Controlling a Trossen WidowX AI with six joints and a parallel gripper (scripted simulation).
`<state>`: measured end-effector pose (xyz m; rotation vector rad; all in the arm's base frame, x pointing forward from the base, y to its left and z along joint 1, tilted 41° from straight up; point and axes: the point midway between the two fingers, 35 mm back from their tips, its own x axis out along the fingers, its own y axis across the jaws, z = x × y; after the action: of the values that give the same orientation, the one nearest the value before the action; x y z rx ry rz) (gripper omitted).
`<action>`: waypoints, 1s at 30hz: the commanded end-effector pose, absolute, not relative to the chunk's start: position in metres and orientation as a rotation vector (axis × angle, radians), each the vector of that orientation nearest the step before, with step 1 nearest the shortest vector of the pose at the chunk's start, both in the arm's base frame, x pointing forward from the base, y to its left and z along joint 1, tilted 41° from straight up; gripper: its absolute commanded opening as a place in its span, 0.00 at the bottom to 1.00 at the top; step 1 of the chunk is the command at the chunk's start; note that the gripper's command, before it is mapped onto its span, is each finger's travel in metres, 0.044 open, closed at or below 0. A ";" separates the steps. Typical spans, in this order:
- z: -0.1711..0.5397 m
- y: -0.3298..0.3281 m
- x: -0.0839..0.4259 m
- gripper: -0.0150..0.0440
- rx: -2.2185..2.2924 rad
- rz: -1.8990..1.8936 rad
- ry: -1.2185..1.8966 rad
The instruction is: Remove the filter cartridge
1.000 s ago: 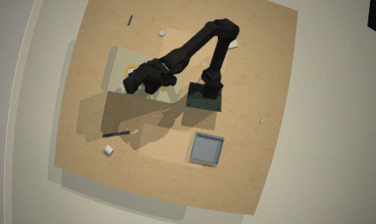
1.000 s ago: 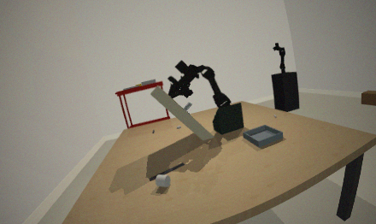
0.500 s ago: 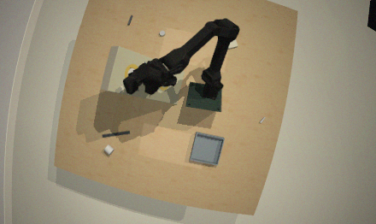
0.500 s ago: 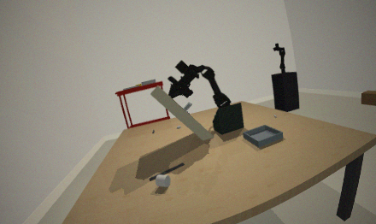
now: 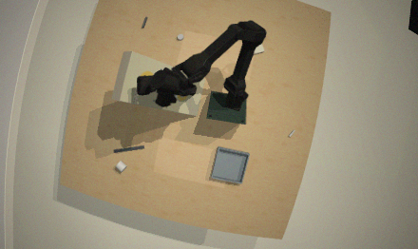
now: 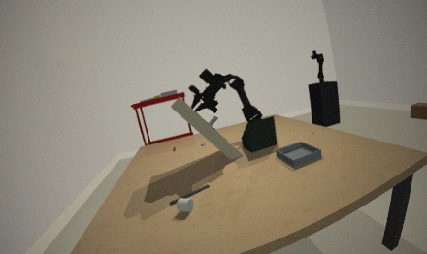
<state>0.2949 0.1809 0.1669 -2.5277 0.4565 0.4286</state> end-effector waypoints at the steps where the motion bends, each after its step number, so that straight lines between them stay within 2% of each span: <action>1: 0.165 0.179 0.300 0.25 -2.363 0.383 0.478; 30: 0.165 0.180 0.299 0.25 -1.379 0.087 0.509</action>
<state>0.2949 0.1808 0.1666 -1.5093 0.5043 0.1180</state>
